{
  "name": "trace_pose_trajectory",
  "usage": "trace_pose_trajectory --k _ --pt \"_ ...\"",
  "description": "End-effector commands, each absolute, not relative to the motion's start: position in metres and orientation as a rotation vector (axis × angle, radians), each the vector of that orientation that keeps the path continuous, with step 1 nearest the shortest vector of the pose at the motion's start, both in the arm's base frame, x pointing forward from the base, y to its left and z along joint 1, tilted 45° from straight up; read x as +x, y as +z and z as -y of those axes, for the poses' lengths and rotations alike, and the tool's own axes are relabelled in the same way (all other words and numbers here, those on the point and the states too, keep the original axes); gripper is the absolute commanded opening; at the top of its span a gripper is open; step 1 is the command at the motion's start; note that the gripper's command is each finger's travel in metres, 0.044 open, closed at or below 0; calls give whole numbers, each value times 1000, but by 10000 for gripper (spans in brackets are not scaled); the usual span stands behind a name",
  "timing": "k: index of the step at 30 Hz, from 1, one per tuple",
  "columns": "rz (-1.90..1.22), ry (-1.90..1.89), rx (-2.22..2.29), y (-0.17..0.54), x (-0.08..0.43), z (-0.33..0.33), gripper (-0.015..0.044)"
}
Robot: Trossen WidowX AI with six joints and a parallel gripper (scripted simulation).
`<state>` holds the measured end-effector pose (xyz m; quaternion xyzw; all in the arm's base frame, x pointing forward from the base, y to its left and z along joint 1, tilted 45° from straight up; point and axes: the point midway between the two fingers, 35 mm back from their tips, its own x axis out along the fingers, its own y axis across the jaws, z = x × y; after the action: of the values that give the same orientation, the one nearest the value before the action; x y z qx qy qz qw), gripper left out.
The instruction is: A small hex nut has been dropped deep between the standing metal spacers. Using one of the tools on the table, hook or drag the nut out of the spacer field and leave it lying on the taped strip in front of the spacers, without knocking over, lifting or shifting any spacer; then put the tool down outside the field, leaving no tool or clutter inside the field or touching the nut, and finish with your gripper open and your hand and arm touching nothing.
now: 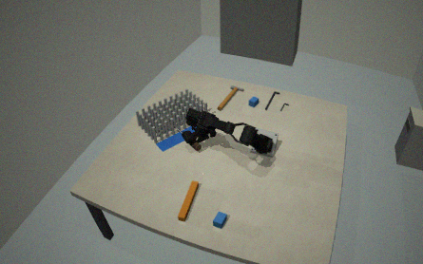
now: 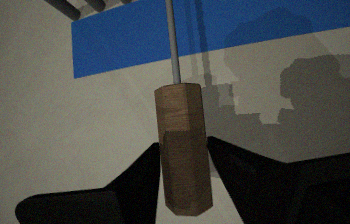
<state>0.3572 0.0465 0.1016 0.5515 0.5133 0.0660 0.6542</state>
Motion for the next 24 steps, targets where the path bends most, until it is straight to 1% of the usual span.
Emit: trace_pose_trajectory --k 1,24 --pt "-1162 159 1247 101 360 -46 0" --pt "-1161 159 1247 97 372 -40 0"
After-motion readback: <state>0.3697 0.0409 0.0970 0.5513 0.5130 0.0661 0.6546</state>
